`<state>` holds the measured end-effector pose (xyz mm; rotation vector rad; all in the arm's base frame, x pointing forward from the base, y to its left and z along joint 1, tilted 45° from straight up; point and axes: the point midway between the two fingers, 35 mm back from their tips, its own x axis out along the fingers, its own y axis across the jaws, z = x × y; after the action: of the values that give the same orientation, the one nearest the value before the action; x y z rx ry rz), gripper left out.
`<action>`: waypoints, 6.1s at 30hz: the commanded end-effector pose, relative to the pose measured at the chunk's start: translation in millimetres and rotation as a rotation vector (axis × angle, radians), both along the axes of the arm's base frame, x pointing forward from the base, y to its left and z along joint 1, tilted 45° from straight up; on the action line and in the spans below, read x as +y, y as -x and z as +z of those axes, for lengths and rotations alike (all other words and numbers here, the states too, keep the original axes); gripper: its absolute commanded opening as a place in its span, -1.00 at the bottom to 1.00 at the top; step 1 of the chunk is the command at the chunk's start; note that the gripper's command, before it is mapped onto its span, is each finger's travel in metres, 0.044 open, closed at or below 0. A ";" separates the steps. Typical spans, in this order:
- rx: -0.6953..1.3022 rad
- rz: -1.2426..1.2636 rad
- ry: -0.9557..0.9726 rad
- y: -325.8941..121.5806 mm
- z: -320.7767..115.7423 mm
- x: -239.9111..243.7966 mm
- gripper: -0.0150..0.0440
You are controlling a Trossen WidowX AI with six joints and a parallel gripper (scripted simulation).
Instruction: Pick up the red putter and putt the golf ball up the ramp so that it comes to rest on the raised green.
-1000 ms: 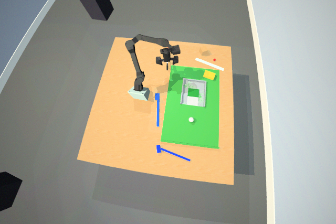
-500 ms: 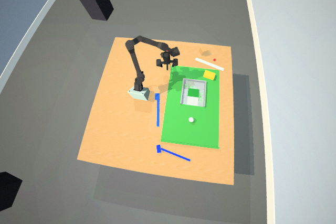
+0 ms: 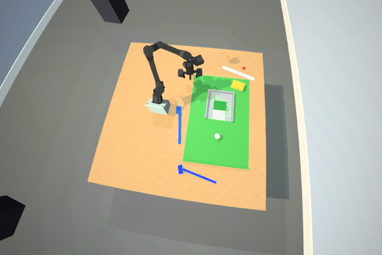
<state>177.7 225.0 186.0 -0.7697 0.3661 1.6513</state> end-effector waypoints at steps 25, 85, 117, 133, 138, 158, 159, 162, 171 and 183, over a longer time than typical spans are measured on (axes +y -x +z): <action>0.001 0.001 0.000 0.8 -5.1 5.1 -0.45; 0.430 -0.579 0.180 -148.8 -50.2 -188.2 -0.49; 0.886 -1.001 0.193 -173.9 -183.7 -334.8 -0.49; 1.122 -1.158 0.170 -147.3 -261.9 -394.2 -0.49; 1.197 -1.201 0.158 -133.9 -287.1 -409.0 -0.49; 1.220 -1.213 0.153 -128.1 -324.9 -384.2 -0.49; 1.220 -1.213 0.153 -128.1 -325.7 -383.5 -0.49; 1.220 -1.213 0.152 -128.0 -328.8 -380.6 -0.49; 1.220 -1.212 0.152 -127.5 -339.3 -370.5 -0.49; 1.217 -1.206 0.163 -126.3 -343.3 -367.0 -0.49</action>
<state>303.9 -141.5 -157.7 0.4667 1.4742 0.7077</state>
